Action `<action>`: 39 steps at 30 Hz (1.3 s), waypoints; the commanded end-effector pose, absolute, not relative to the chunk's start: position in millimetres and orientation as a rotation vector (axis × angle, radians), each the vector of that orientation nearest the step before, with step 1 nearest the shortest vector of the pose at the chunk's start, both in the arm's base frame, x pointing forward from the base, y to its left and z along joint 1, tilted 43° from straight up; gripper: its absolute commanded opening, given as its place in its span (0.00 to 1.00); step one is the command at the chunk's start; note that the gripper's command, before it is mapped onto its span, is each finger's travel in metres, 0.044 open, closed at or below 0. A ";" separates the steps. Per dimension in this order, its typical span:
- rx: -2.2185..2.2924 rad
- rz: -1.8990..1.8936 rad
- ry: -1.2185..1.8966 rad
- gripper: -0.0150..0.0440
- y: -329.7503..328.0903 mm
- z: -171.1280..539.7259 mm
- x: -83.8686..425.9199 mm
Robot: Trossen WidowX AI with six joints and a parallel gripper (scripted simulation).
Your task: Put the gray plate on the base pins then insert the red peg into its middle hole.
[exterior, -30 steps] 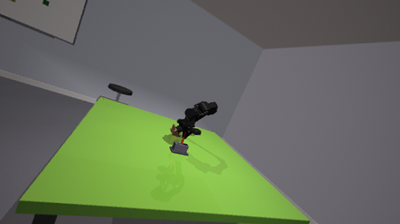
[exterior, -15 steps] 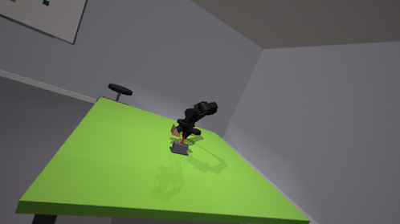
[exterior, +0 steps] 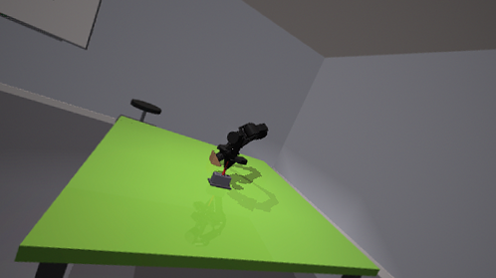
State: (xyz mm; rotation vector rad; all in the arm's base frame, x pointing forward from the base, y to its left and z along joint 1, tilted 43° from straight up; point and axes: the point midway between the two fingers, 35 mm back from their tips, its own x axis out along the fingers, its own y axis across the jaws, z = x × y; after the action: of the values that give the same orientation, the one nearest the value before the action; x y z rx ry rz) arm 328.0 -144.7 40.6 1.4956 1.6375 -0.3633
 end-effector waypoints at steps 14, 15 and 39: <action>1.496 -0.363 1.637 0.51 -144.8 40.6 327.9; 1.496 -0.363 1.637 0.51 -144.8 40.6 327.9; 1.504 -0.368 1.640 0.51 -151.3 49.4 326.5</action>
State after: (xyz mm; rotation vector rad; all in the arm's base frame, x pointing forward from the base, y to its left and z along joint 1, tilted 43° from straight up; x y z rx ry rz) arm 326.7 -149.5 47.7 1.5121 1.6402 -0.3711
